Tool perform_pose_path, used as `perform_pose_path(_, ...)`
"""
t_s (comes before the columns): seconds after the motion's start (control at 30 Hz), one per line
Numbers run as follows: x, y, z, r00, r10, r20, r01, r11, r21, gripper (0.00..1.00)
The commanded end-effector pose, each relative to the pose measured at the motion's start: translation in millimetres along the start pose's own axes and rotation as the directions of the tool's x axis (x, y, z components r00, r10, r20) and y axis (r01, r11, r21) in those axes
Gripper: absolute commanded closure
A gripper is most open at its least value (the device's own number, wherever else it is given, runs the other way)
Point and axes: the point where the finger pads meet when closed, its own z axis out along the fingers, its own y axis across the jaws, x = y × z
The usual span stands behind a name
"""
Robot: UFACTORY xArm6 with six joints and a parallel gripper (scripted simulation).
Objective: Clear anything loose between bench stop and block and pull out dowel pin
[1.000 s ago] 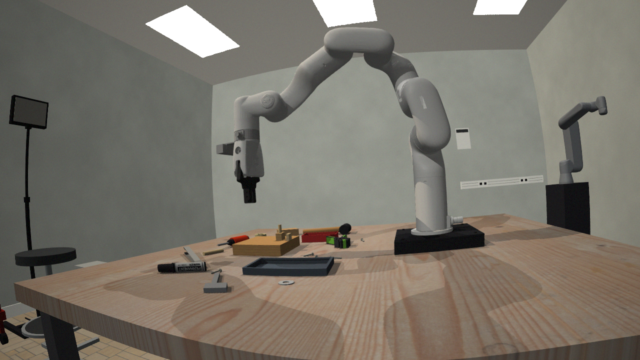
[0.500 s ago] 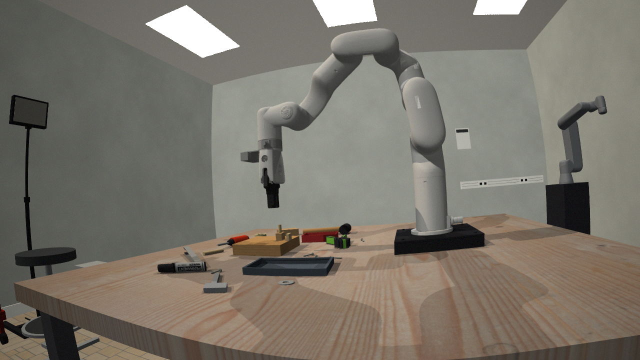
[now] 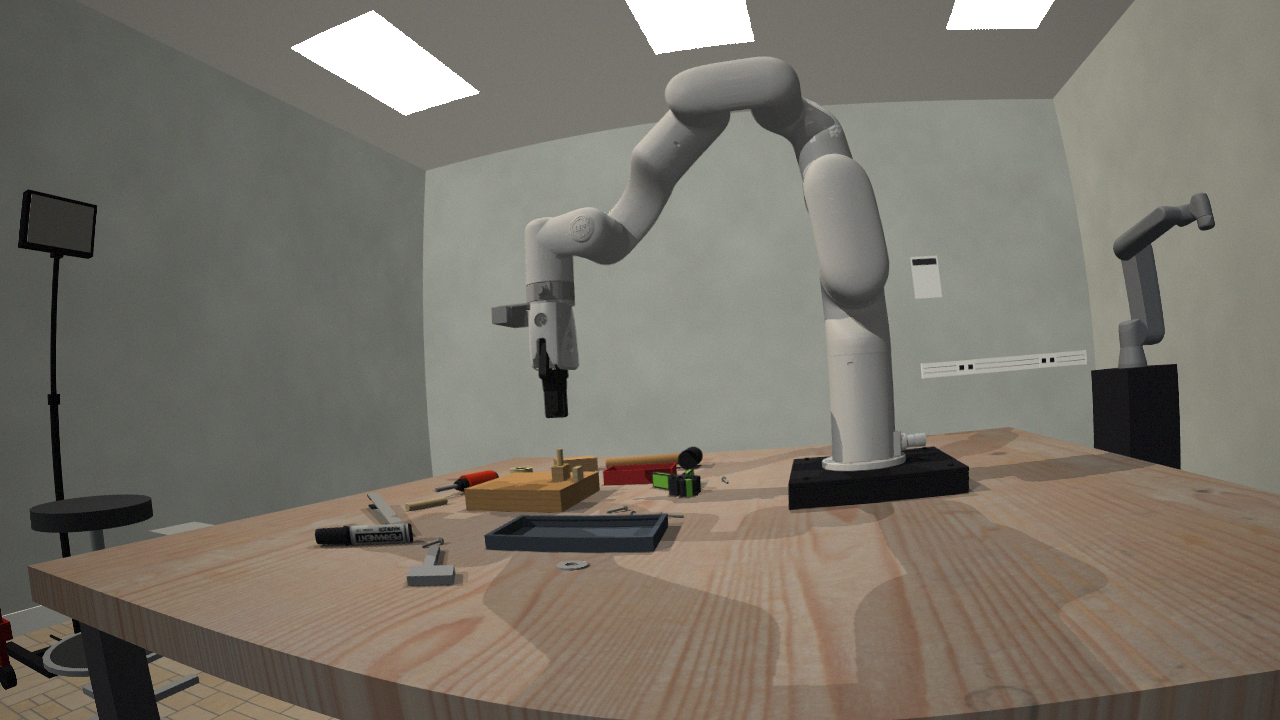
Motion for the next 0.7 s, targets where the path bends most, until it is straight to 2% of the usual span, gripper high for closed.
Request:
perform_pose_path(0.0,1.2,0.3,-1.5,1.000,0.000,-0.004,0.000,1.000,0.000,1.00)
perform_pose_path(0.47,1.5,0.0,-1.6,0.997,-0.075,-0.004,0.075,0.997,-0.001,1.00)
perform_pose_path(0.5,1.5,0.0,-1.6,0.997,-0.075,-0.004,0.075,0.997,-0.001,0.72)
perform_pose_path(0.67,1.5,0.0,-1.6,0.997,-0.075,-0.004,0.075,0.997,-0.001,0.72)
